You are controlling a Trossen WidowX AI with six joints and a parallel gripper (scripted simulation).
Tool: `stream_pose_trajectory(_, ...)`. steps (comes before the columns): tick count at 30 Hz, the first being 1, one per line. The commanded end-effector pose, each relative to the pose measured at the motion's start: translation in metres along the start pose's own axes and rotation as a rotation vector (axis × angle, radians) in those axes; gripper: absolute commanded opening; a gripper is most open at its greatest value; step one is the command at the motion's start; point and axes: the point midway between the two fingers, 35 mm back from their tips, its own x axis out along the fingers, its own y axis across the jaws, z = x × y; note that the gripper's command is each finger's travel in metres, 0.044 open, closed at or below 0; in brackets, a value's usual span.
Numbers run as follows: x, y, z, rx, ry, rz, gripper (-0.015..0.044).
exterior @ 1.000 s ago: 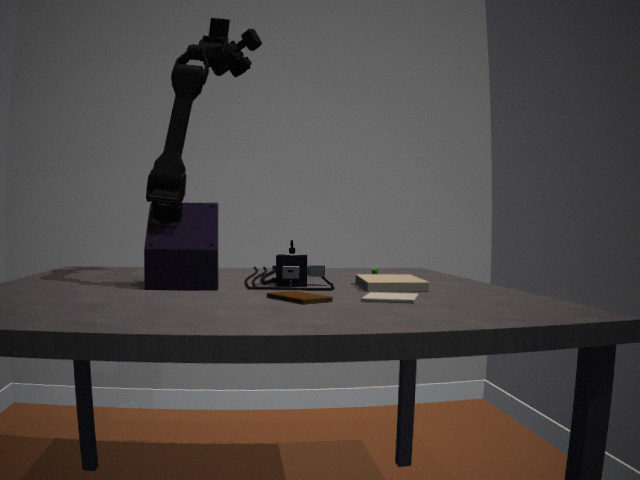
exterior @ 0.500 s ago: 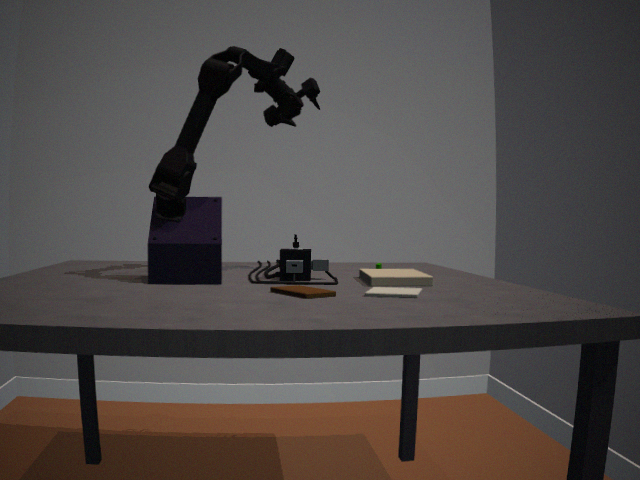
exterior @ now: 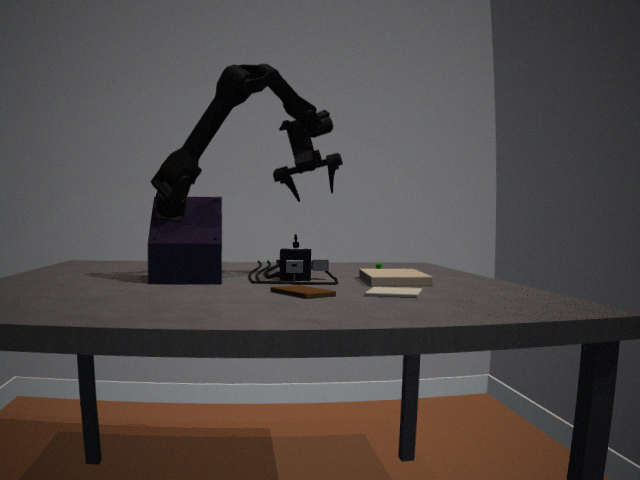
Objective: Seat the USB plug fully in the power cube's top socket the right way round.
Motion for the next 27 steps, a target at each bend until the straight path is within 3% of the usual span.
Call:
stream_pose_trajectory(1,0.029,-0.029,0.064,-0.045,-0.153,-0.161,0.0440)
stream_pose_trajectory(4,0.039,-0.049,0.104,-0.070,-0.235,-0.269,0.0440)
stream_pose_trajectory(27,0.046,-0.056,0.112,-0.072,-0.239,-0.274,0.0440)
